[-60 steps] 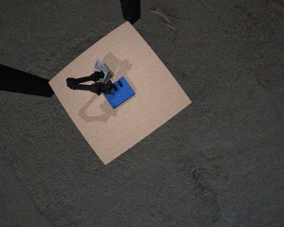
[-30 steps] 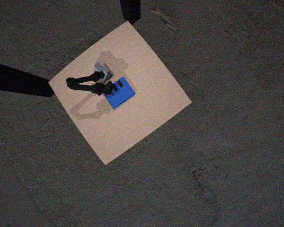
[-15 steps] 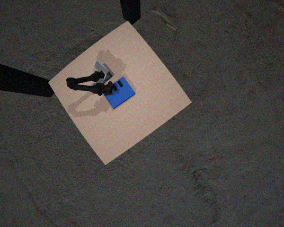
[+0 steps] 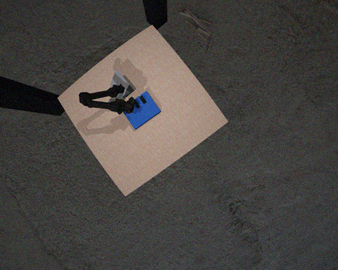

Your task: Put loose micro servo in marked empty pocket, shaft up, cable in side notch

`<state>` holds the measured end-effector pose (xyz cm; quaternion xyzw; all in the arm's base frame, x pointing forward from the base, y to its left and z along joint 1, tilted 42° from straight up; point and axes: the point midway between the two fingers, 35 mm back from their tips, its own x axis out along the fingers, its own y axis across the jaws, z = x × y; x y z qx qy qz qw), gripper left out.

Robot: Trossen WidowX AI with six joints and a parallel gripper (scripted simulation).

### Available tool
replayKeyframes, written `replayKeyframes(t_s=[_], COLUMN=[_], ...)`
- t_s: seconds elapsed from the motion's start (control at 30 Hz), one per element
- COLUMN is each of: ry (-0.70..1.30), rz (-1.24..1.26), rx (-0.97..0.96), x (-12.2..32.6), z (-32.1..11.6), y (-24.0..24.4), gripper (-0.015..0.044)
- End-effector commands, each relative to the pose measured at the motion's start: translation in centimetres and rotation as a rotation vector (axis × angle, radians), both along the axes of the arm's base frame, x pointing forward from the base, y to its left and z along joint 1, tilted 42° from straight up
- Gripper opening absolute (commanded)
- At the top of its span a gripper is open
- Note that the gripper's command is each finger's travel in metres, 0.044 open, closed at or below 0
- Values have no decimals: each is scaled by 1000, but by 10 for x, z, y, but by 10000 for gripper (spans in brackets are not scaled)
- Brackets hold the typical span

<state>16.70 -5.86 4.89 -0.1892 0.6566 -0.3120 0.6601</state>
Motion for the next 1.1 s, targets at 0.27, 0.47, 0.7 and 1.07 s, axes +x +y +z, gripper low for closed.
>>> replayKeyframes(t_s=[0.27, 0.47, 0.7, 1.07], ry=[-1, -1, -1, -1], rz=[5, 5, 5, 5], rx=[-5, -5, -5, -4], x=[0, 0, -2, -1], z=[-8, -13, -14, 12], y=[-8, -12, -12, 12], gripper=[0, 0, 105, 187])
